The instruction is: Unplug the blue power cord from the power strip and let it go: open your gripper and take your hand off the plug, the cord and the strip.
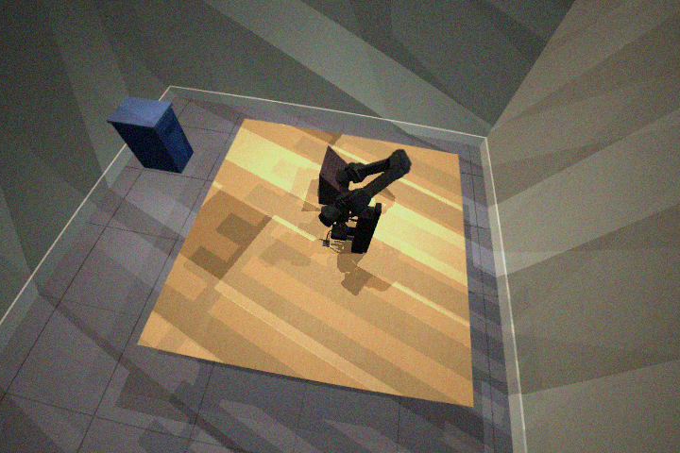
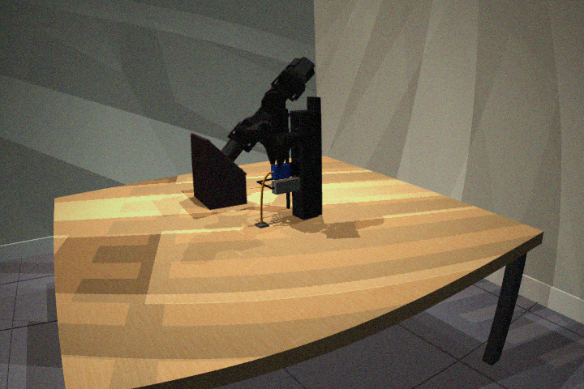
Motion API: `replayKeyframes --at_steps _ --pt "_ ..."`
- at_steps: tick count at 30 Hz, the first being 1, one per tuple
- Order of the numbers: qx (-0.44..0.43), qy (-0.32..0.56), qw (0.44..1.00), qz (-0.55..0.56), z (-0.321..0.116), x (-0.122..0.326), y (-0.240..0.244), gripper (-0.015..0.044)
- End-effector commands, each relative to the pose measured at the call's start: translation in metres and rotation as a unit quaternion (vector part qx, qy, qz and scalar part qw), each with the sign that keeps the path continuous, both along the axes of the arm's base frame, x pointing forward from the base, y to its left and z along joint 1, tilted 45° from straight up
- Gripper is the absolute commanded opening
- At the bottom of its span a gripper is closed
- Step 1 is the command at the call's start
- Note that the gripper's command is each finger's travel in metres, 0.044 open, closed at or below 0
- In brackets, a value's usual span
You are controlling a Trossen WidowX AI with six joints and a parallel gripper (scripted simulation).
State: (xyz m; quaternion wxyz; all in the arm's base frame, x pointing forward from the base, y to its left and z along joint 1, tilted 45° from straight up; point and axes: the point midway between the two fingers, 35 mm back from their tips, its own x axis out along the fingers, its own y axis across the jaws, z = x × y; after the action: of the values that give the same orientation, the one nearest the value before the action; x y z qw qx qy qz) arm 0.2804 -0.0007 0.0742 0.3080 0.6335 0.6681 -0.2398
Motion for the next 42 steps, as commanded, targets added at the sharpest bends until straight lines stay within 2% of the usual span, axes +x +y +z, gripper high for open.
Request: replayKeyframes --at_steps 1,12,17,21,42 --pt "0.002 -0.001 1.0 -0.003 0.002 0.0 0.002 0.016" --pt "0.002 -0.001 1.0 -0.003 -0.006 0.0 0.01 0.016" --pt "0.0 -0.002 1.0 0.0 -0.005 0.0 0.007 0.0029" --pt "0.0 -0.002 1.0 0.0 -0.005 0.0 0.007 0.0002" --pt "-0.002 -0.002 1.0 -0.001 -0.022 0.005 -0.011 0.0"
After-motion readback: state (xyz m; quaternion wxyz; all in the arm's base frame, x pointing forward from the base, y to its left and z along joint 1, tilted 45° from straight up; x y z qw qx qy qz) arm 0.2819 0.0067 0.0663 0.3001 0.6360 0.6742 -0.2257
